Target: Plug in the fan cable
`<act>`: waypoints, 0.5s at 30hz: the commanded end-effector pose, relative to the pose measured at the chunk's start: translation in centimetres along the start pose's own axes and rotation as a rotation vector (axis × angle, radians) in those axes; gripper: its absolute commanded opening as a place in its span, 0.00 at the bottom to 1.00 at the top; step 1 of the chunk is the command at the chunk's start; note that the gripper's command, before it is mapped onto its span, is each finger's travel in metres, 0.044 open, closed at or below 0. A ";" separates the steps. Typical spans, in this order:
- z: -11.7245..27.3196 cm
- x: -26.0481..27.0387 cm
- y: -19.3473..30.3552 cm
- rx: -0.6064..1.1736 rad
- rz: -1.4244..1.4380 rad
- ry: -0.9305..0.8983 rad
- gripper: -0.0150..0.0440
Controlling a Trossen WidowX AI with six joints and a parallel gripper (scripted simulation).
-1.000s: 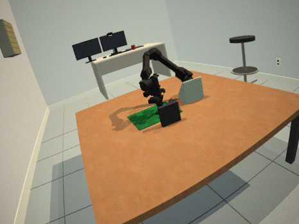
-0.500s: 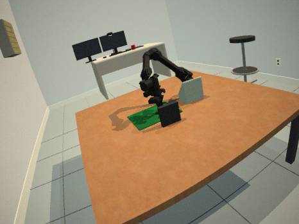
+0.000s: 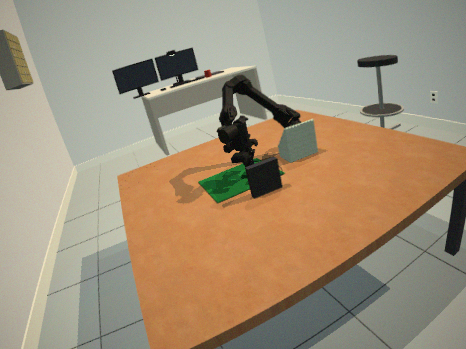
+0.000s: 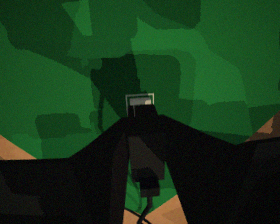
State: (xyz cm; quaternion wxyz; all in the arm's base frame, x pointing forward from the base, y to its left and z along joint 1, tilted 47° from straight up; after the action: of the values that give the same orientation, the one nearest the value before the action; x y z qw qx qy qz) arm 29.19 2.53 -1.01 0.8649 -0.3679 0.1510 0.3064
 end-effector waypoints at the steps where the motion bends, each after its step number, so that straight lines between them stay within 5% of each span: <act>1: -0.3 -0.1 0.1 -0.002 0.006 0.003 0.25; 15: -1.3 -0.1 0.1 -0.003 0.006 0.003 0.25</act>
State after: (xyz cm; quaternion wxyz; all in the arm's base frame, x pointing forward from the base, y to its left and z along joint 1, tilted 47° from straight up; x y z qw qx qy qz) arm 29.10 1.77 -1.66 0.8640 -0.3690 0.1522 0.3068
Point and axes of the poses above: the point midway between the two fingers, 35 mm back from their tips, its own z axis back along the fingers, its own x axis across the jaws, y = z × x, the point moved 5 cm from there along z, back along the fingers, and after that the axes turned 7 degrees about -z, right-handed, at the moved point
